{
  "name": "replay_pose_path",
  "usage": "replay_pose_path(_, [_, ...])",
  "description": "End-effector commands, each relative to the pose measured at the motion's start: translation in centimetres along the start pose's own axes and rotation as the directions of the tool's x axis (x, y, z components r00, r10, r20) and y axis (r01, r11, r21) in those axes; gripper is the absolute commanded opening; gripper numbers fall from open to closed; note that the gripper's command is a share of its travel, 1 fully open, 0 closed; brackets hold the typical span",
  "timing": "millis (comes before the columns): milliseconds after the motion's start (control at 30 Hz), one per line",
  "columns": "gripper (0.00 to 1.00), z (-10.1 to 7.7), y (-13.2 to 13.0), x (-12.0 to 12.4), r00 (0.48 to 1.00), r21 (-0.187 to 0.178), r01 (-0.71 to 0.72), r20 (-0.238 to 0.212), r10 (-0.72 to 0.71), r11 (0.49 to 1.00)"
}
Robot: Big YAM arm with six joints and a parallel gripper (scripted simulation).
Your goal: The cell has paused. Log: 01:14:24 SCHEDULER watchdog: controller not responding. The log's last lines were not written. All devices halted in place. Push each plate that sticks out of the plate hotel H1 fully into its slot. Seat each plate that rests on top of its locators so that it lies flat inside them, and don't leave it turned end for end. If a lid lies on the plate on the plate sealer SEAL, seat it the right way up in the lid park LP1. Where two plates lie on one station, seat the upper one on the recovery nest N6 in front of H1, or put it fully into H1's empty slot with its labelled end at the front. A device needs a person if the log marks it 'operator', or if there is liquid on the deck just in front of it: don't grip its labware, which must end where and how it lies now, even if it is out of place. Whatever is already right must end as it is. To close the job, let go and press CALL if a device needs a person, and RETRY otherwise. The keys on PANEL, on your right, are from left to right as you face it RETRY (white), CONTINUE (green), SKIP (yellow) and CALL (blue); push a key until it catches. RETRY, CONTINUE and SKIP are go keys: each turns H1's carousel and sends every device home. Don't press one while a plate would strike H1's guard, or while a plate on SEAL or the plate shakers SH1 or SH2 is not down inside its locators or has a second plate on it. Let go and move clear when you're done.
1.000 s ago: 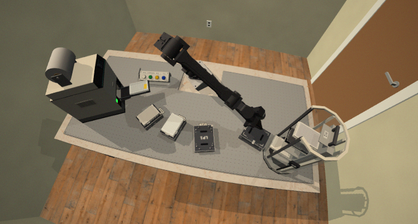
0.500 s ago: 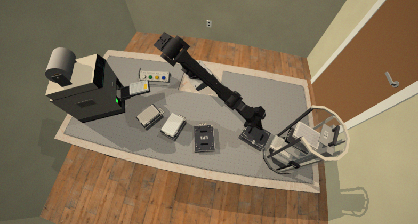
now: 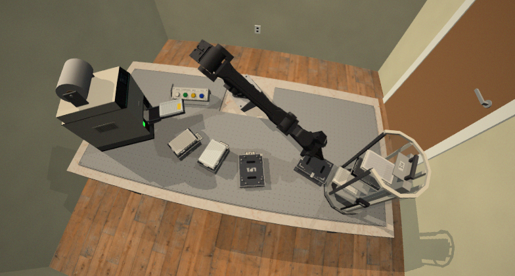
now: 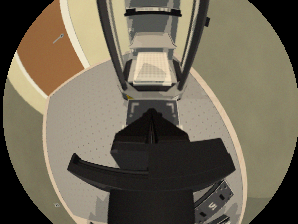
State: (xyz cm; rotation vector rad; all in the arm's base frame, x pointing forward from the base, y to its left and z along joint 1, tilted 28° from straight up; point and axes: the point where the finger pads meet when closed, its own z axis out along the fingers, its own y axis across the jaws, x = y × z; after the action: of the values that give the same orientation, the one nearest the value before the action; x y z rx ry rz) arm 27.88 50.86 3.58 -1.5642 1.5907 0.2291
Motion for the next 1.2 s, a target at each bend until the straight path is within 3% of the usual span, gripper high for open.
replay_pose_path(0, [0.00, -0.2, -1.5, -0.7, 1.000, 0.028, -0.009, 0.029, 0.008, 1.000])
replay_pose_path(167, [0.00, -0.2, -1.5, -0.7, 1.000, 0.028, -0.009, 0.029, 0.008, 1.000])
replay_pose_path(200, [0.00, 1.3, -2.1, -1.8, 0.999, 0.036, -0.004, 0.046, 0.002, 0.999])
replay_pose_path(433, [0.00, 4.6, -2.1, -0.3, 0.999, 0.035, -0.003, 0.043, 0.001, 0.999])
replay_pose_path(500, [0.00, 4.6, -2.1, -0.3, 0.999, 0.035, -0.003, 0.043, 0.001, 0.999])
replay_pose_path(667, [0.00, 6.9, -2.0, 0.8, 0.999, 0.035, -0.003, 0.041, 0.001, 0.999])
replay_pose_path(1167, [0.00, 6.5, -2.4, 0.2, 0.999, 0.042, -0.011, 0.052, 0.008, 0.999])
